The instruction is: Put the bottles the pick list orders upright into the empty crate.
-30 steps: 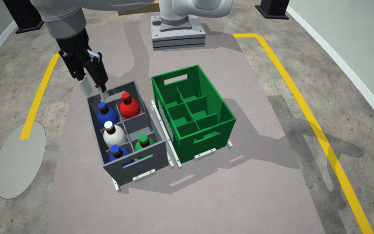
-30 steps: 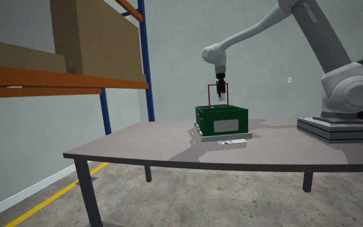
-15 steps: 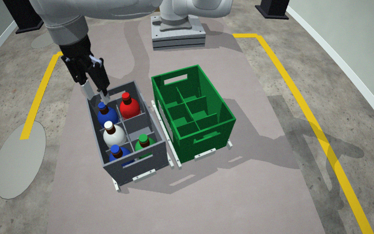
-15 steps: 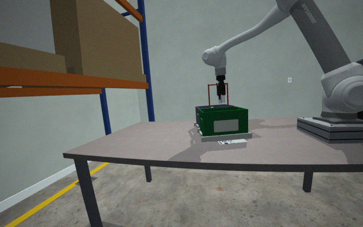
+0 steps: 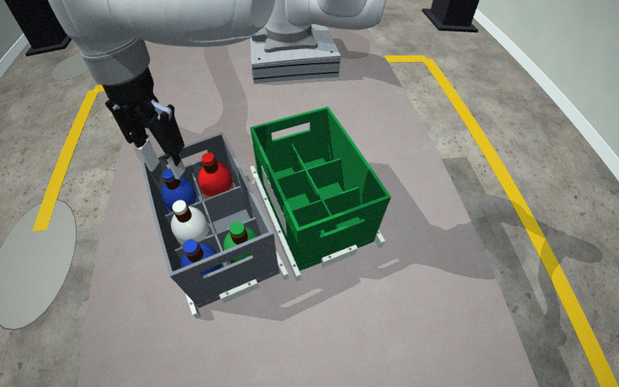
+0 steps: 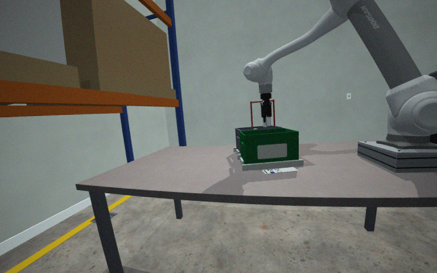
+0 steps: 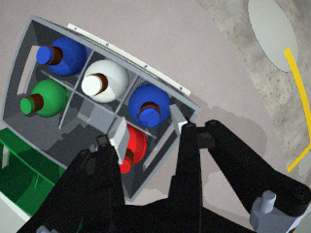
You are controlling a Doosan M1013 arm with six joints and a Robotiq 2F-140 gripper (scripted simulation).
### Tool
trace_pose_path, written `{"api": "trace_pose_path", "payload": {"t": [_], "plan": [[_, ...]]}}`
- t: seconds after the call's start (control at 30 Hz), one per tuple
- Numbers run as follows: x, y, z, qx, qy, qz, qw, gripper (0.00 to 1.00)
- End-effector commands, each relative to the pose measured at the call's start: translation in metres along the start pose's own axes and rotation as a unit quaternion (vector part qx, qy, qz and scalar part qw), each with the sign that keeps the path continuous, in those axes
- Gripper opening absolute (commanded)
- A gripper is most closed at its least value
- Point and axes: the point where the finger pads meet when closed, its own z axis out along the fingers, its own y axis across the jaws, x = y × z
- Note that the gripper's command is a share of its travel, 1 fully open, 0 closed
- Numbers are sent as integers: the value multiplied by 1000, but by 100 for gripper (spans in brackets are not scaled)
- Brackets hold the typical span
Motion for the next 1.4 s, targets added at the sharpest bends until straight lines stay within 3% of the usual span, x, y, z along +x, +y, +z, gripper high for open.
{"api": "trace_pose_path", "payload": {"t": [0.0, 0.8, 1.27, 1.3, 1.37], "plan": [[0, 0, 4, 0, 0, 0, 1000, 38], [0, 0, 33, 0, 0, 0, 1000, 38], [0, 0, 34, 0, 0, 0, 1000, 38], [0, 0, 32, 0, 0, 0, 1000, 0], [0, 0, 32, 0, 0, 0, 1000, 0]]}}
